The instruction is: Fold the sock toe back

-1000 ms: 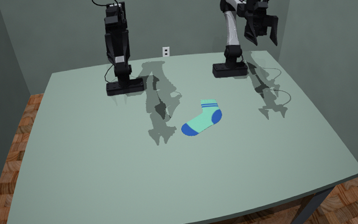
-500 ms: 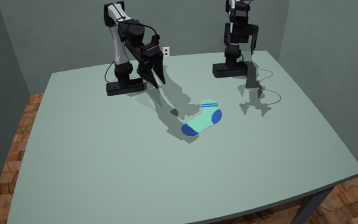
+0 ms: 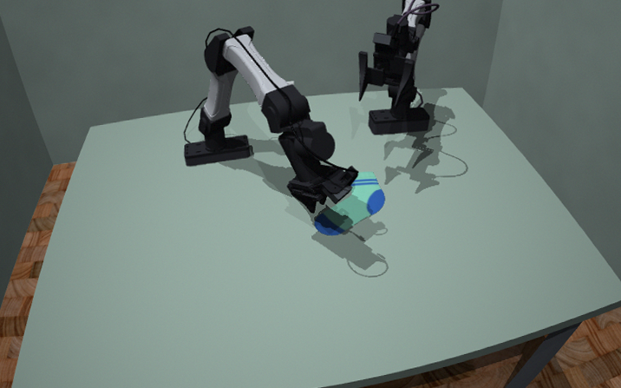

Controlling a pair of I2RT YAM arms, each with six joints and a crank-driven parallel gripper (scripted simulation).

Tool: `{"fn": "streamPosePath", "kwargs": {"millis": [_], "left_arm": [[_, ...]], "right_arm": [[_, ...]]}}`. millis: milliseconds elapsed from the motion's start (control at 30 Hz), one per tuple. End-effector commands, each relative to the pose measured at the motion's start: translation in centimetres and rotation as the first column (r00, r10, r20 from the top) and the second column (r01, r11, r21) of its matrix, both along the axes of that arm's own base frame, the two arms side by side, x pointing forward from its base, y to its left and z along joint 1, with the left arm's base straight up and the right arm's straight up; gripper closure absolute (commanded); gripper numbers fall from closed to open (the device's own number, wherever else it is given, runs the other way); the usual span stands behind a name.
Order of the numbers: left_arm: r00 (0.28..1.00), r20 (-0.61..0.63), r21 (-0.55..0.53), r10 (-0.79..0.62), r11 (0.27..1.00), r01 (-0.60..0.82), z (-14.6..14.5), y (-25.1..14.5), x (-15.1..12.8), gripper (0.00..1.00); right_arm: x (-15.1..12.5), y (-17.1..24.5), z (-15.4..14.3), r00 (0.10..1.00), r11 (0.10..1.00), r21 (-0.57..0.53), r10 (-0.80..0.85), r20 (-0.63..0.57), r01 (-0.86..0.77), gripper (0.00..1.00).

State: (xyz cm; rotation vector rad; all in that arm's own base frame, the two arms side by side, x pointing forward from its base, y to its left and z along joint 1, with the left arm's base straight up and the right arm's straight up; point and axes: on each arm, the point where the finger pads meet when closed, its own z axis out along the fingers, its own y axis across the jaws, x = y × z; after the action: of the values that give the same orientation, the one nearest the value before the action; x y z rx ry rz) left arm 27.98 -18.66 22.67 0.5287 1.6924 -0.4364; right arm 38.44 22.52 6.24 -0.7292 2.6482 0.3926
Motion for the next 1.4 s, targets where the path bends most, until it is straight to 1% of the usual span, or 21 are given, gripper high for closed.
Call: {"fn": "streamPosePath", "kwargs": {"millis": [0,233,367,500,700,767,933,1133,1200,1367], "left_arm": [[0.997,0.000,0.008,-0.077,0.997,0.077,-0.8,-1.4,-1.5,0.00],[0.992,-0.023,0.018,-0.122,0.992,0.122,-2.1,-2.1,-2.6,0.00],[0.992,-0.017,0.015,-0.124,0.992,0.124,-2.1,-2.2,-2.7,0.00],[0.991,-0.021,0.017,-0.131,0.991,0.132,-2.7,-2.3,-3.0,0.00],[0.992,-0.027,0.015,-0.121,0.993,0.121,-3.4,-2.2,-3.1,0.00],[0.992,-0.030,0.013,-0.120,0.993,0.120,-3.6,-2.2,-3.2,0.00],[0.993,-0.027,0.012,-0.119,0.993,0.119,-3.8,-2.2,-3.3,0.00],[0.993,-0.029,0.009,-0.115,0.993,0.115,-4.3,-2.2,-3.5,0.00],[0.993,-0.027,0.008,-0.114,0.993,0.114,-4.5,-2.2,-3.6,0.00],[0.994,-0.018,0.001,-0.112,0.994,0.112,-4.4,-2.3,-3.6,0.00]], "right_arm": [[-0.8,0.1,-1.8,0.992,0.992,-0.122,0.023,-0.128,-0.038,0.66],[-1.3,0.5,-5.4,0.963,0.967,-0.234,0.035,-0.268,-0.100,0.66],[-1.5,0.6,-6.0,0.956,0.961,-0.252,0.036,-0.292,-0.113,0.66],[-1.4,0.8,-6.9,0.947,0.952,-0.277,0.038,-0.319,-0.131,0.66],[-0.7,1.4,-8.1,0.950,0.952,-0.278,0.039,-0.310,-0.130,0.66],[-1.4,1.0,-8.9,0.942,0.948,-0.288,0.035,-0.335,-0.137,0.66],[-1.4,1.1,-9.2,0.942,0.948,-0.288,0.031,-0.333,-0.133,0.66],[-1.6,1.1,-10.5,0.942,0.949,-0.288,0.029,-0.335,-0.132,0.66],[-1.2,1.2,-9.2,0.950,0.953,-0.276,0.034,-0.310,-0.124,0.66],[-1.4,1.1,-9.2,0.950,0.953,-0.276,0.034,-0.310,-0.125,0.66]]}}
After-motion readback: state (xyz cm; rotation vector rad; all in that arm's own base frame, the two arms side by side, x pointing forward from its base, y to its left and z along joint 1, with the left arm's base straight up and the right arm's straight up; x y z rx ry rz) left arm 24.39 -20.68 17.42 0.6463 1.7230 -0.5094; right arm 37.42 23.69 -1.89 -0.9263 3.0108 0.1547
